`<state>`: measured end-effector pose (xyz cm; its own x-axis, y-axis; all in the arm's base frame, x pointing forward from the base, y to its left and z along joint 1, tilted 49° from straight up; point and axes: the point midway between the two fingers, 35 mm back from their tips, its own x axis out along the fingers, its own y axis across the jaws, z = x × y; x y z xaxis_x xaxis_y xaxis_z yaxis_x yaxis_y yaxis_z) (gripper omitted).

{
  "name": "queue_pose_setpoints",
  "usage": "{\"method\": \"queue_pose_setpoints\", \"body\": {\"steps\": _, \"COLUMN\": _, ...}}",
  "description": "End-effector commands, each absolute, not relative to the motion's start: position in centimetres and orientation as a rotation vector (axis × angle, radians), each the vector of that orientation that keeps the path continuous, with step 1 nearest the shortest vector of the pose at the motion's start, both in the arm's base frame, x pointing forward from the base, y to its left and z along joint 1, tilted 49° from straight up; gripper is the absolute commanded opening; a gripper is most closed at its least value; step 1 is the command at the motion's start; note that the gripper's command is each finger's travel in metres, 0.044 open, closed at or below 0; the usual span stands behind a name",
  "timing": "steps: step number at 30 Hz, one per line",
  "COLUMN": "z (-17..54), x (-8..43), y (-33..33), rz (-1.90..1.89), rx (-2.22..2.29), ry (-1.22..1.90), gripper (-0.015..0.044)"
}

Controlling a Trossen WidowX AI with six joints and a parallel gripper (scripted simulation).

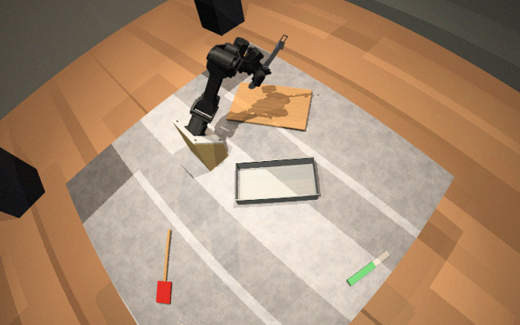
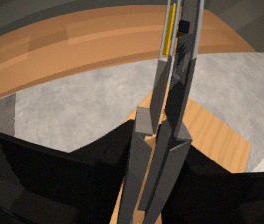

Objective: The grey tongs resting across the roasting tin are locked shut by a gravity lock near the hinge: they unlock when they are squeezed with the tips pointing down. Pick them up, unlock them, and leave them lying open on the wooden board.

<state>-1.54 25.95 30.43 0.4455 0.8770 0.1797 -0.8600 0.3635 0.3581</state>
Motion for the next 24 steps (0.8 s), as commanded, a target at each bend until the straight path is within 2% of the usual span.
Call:
{"method": "queue_pose_setpoints", "body": {"steps": 1, "z": 30.5, "x": -1.5, "y": 25.9, "rz": 1.113, "rx": 0.436, "ry": 0.043, "gripper": -0.0150}}
{"method": "queue_pose_setpoints", "body": {"steps": 24, "z": 32.5, "x": -2.1, "y": 28.6, "rz": 1.194, "rx": 0.320, "ry": 0.077, "gripper": -0.0150}}
